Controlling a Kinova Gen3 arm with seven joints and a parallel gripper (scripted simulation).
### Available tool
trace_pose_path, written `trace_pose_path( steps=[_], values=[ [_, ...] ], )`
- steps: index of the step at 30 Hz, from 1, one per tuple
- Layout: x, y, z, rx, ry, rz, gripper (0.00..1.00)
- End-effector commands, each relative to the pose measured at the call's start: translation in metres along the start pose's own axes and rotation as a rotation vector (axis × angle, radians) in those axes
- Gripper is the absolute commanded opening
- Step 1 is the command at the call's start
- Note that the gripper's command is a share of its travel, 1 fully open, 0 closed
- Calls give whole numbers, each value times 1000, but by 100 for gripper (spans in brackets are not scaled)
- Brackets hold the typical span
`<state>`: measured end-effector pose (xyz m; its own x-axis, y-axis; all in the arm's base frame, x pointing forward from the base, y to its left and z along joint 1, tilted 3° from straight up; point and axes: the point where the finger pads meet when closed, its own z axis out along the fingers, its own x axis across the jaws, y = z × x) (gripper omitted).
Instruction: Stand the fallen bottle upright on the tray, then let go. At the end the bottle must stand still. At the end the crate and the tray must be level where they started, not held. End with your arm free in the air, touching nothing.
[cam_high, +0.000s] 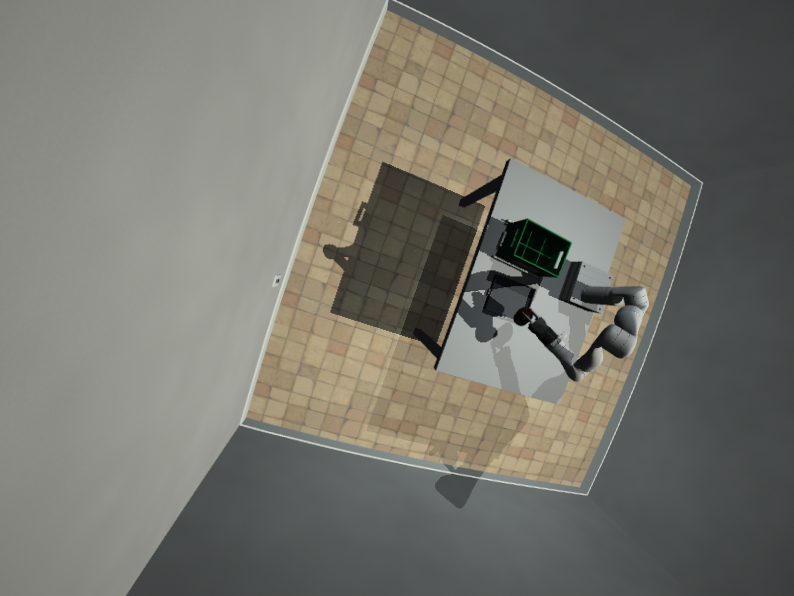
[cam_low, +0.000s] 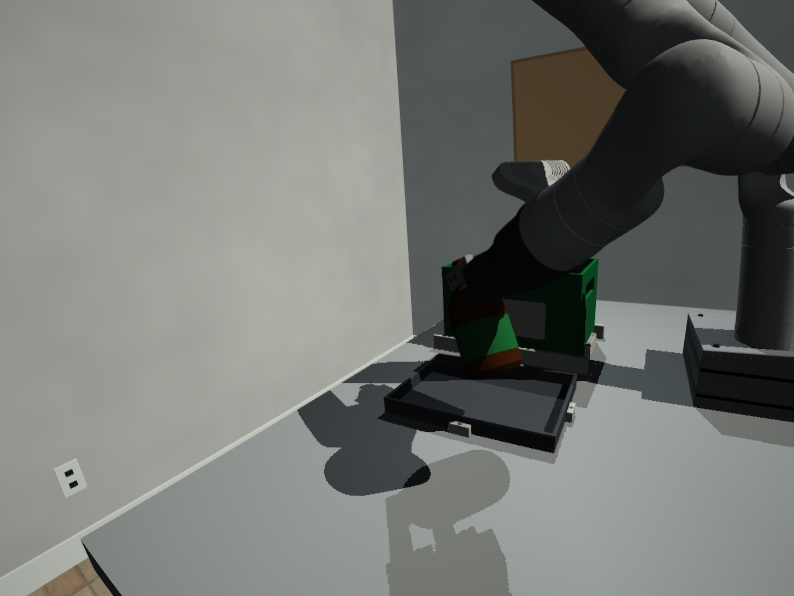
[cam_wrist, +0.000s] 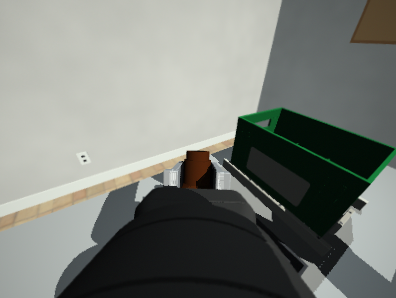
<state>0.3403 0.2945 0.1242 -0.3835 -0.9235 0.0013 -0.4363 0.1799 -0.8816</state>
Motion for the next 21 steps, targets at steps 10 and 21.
trace_pose_path(
  steps=[10,21],
  values=[
    [-1,3,-2,23,-6,-6,0],
    [-1,3,-2,23,-6,-6,0]
  ],
)
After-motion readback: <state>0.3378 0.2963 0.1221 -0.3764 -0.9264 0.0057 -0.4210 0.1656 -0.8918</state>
